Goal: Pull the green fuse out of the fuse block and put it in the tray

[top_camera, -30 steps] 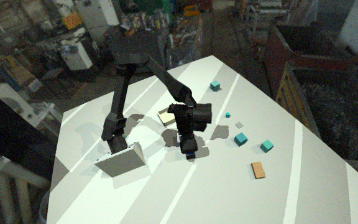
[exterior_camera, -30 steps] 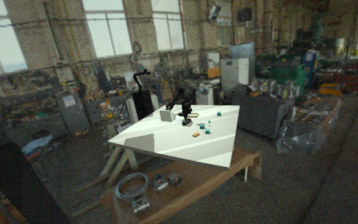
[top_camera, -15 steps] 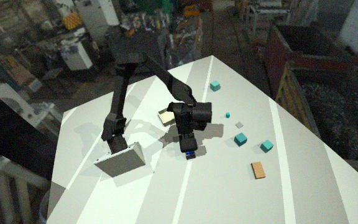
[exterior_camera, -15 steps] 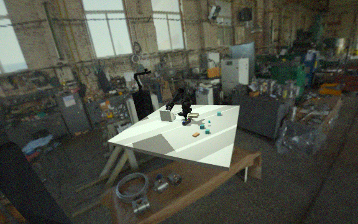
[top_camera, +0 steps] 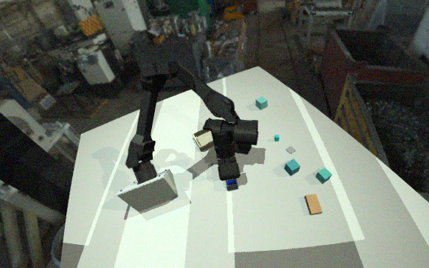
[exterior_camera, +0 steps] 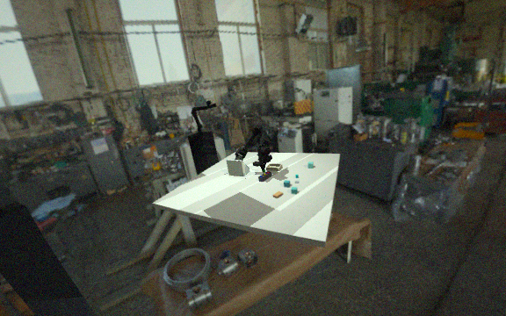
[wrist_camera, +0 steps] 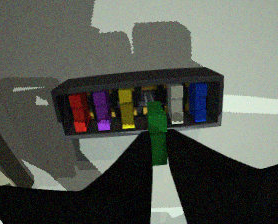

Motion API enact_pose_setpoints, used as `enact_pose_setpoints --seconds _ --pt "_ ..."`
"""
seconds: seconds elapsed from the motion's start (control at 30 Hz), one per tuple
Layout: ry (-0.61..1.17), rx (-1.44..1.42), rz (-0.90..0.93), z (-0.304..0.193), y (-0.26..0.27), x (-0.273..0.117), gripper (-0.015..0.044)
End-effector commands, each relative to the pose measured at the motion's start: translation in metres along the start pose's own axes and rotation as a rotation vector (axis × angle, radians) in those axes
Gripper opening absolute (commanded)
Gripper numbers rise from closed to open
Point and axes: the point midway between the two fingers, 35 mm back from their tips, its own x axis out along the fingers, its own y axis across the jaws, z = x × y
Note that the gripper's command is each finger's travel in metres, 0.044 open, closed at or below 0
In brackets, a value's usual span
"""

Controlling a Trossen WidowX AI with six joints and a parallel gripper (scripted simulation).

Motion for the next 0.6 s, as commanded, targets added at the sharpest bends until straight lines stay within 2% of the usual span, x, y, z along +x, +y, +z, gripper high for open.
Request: enact_pose_setpoints --seconds 0.0,0.27,0.57 --pt "-0.006 -0.004 -0.004 0.001 -0.001 -0.008 0.0" --pt "-0.006 -0.004 -0.007 0.002 0.003 -0.014 0.0" --pt "-0.013 0.001 -0.028 0.004 0.062 -0.016 0.0"
